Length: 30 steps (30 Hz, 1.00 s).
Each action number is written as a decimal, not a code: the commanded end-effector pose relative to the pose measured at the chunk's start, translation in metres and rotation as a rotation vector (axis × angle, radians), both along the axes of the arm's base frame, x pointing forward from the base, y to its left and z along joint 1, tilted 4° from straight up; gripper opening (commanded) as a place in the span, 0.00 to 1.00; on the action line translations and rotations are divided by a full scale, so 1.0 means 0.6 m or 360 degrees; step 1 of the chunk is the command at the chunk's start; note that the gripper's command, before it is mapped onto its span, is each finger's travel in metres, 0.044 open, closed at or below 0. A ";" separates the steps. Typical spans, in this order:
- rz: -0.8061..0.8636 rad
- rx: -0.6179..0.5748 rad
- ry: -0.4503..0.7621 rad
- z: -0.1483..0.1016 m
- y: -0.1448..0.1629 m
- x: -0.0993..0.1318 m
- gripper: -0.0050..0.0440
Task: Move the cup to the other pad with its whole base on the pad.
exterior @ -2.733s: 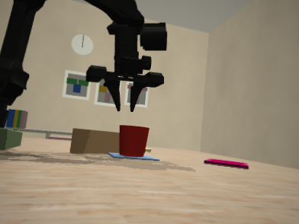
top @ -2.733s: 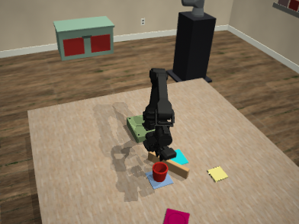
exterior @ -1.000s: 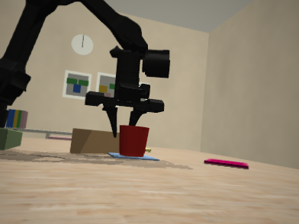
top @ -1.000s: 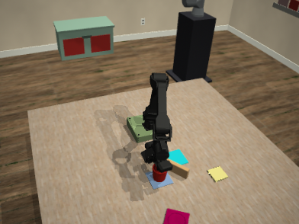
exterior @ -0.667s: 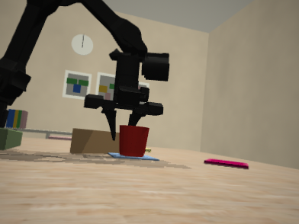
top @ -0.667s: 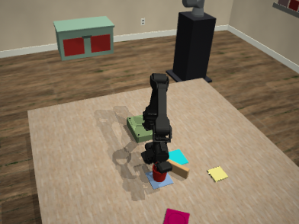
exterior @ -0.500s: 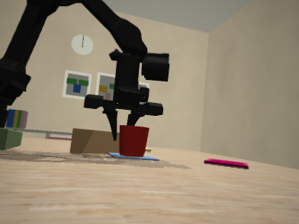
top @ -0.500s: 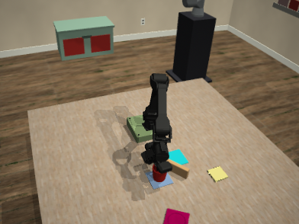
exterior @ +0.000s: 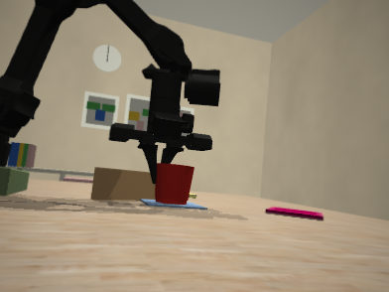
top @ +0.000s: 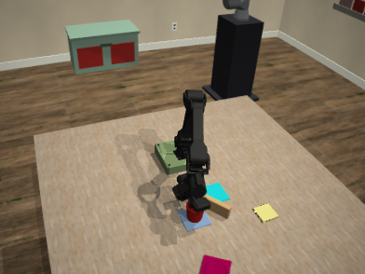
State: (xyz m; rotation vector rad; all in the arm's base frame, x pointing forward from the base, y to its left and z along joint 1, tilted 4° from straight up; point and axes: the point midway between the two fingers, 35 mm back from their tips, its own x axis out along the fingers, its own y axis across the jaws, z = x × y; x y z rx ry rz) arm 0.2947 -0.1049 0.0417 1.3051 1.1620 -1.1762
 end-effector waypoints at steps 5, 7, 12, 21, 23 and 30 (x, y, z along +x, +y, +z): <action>0.0000 0.0001 0.0000 0.000 0.000 0.000 0.10; 0.0000 0.0001 0.0000 0.001 0.000 0.000 0.10; -0.0001 0.0002 0.0001 0.019 -0.002 0.001 0.10; -0.0003 0.0004 0.0003 0.069 -0.004 -0.002 0.10; -0.0004 0.0004 0.0003 0.075 -0.004 -0.003 0.10; -0.0006 0.0006 0.0005 0.116 -0.005 -0.010 0.10</action>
